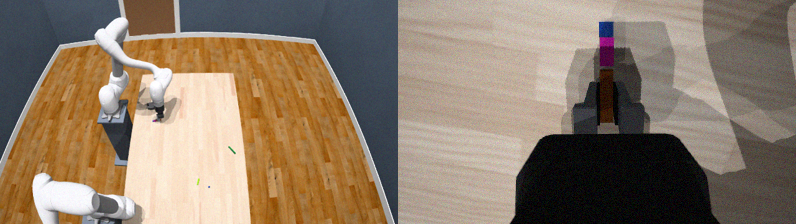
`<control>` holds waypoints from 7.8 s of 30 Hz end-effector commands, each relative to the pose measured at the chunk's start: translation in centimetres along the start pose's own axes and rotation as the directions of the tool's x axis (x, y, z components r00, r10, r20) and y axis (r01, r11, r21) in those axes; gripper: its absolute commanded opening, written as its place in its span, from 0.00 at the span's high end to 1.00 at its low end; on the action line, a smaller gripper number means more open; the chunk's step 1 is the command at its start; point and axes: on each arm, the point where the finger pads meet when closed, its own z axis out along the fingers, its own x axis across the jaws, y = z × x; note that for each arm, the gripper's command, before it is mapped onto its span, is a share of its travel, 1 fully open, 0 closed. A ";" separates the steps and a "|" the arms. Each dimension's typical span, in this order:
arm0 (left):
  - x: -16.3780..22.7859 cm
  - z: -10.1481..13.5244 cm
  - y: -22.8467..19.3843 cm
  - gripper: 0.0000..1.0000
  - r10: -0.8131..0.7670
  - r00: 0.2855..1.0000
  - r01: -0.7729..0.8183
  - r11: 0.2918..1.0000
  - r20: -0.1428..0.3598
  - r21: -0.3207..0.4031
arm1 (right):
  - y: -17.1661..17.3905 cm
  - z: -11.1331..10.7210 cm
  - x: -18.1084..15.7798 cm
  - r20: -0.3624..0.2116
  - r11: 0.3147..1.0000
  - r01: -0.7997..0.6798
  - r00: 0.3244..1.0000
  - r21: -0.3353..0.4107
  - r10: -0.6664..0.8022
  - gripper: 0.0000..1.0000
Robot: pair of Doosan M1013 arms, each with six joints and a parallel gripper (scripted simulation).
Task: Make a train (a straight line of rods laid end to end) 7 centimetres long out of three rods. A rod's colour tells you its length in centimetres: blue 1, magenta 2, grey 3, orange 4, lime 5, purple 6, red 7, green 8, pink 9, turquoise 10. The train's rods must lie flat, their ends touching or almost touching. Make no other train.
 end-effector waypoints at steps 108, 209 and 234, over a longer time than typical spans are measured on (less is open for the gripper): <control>0.0 -9.0 -0.3 0.00 0.000 1.000 0.000 1.000 0.000 -0.001 | 0.0 0.0 0.0 0.000 1.000 0.000 1.000 -0.001 0.000 0.00; 0.0 -17.8 -0.3 0.00 0.000 1.000 0.000 1.000 0.000 -0.001 | 0.0 0.0 0.0 0.000 1.000 0.000 1.000 -0.001 0.000 0.00; 0.0 -17.8 -0.3 0.00 0.000 1.000 0.000 1.000 0.000 -0.001 | 0.0 0.0 0.0 0.000 1.000 0.000 1.000 -0.001 0.000 0.00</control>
